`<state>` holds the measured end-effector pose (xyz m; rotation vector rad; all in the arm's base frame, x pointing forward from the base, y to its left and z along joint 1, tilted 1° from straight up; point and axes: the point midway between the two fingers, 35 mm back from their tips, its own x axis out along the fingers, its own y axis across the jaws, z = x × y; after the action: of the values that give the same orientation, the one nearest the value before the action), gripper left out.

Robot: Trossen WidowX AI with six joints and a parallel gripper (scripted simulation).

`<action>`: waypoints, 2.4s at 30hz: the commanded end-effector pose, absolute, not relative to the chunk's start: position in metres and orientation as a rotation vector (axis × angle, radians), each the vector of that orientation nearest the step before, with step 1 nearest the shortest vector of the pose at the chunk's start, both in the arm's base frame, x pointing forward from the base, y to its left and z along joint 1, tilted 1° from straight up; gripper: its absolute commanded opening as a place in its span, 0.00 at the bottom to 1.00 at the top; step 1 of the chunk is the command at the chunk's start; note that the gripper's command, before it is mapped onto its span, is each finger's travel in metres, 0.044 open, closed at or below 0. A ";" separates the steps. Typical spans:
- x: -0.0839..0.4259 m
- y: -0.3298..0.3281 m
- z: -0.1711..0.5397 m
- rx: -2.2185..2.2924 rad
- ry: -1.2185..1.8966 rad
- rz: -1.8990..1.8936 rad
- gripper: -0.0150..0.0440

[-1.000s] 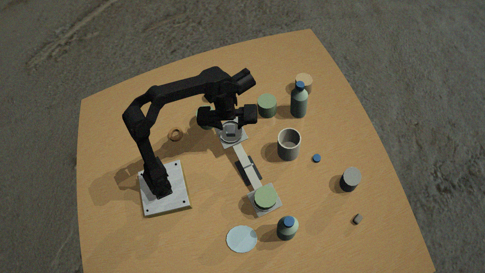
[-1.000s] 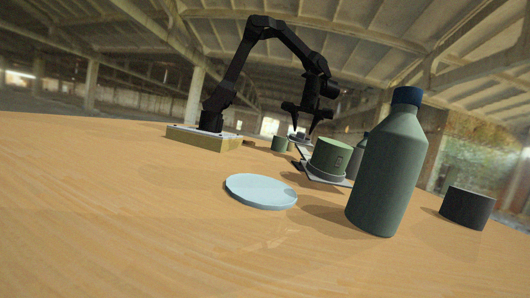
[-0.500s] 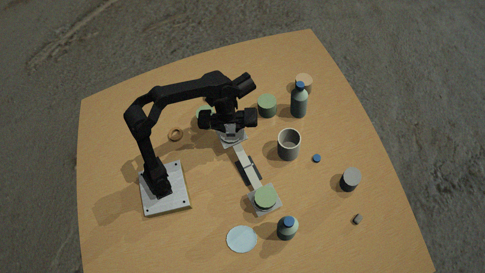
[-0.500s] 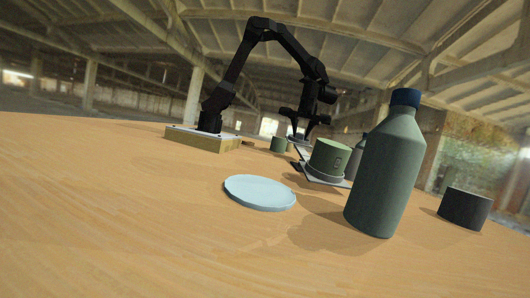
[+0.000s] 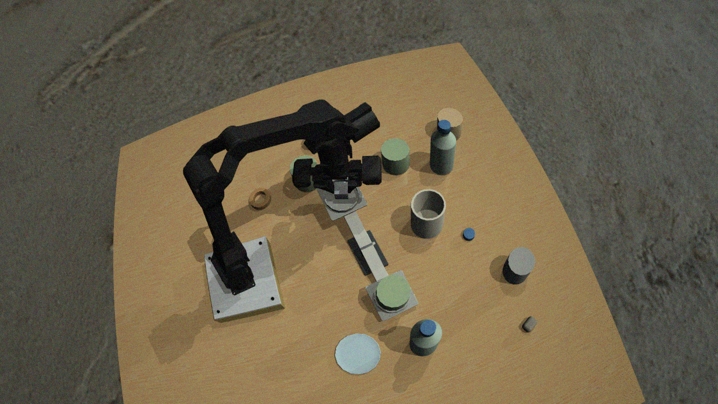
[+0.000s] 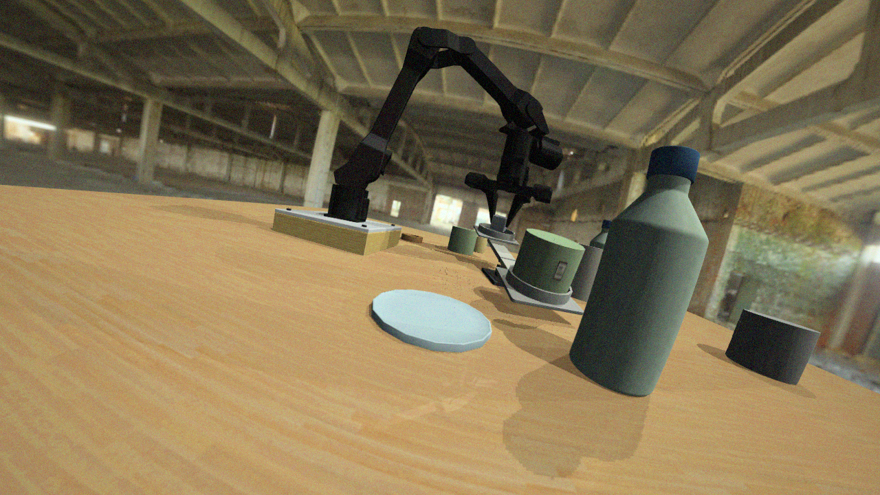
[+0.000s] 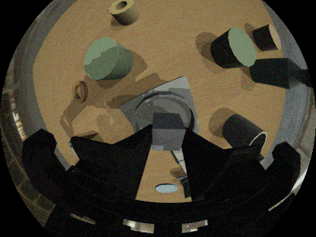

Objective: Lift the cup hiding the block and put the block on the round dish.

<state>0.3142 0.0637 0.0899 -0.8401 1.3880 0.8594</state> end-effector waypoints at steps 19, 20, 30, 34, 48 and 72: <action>0.312 0.061 0.172 -0.842 1.386 0.857 0.25; 0.312 0.060 0.171 -0.843 1.386 0.857 0.25; 0.321 0.009 0.158 -0.851 1.379 0.858 0.25; 0.323 -0.019 0.151 -0.852 1.380 0.853 0.25; 0.308 -0.115 0.126 -0.857 1.389 0.842 0.25; 0.219 -0.244 0.086 -0.827 1.423 0.808 0.25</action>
<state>0.2328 -0.2305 0.0926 -0.8216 1.4202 0.7981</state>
